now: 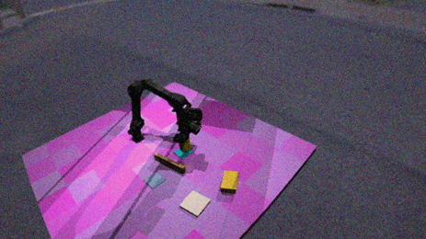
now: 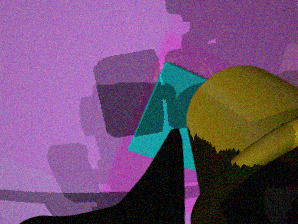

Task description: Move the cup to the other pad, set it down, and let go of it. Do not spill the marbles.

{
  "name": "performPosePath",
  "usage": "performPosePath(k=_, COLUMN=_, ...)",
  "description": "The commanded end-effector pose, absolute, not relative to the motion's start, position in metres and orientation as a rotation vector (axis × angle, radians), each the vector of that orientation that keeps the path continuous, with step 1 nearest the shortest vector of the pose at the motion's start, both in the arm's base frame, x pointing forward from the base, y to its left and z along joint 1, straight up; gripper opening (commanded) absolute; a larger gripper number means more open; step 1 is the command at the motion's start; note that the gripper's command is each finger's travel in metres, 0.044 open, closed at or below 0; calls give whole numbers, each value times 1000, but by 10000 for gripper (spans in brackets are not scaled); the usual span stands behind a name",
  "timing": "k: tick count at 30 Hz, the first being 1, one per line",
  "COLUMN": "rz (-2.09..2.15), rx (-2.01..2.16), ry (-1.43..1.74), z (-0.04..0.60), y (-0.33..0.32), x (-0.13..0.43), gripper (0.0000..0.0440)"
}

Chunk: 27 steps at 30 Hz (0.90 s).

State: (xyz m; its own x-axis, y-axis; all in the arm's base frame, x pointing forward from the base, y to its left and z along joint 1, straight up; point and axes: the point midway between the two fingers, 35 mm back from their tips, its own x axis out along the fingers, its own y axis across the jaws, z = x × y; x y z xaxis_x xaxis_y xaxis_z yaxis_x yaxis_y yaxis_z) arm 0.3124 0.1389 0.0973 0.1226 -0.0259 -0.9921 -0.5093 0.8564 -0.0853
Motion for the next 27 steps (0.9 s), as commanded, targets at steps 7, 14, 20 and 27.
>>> performPosePath(k=7, rz=340, rx=-448, ry=1437, z=75, y=140, x=297, gripper=8)
performPosePath(k=14, rz=323, rx=-435, ry=1437, z=65, y=138, x=293, gripper=44)
performPosePath(k=20, rz=317, rx=-408, ry=1414, z=65, y=138, x=296, gripper=95)
performPosePath(k=27, rz=338, rx=-361, ry=1359, z=78, y=142, x=299, gripper=167)
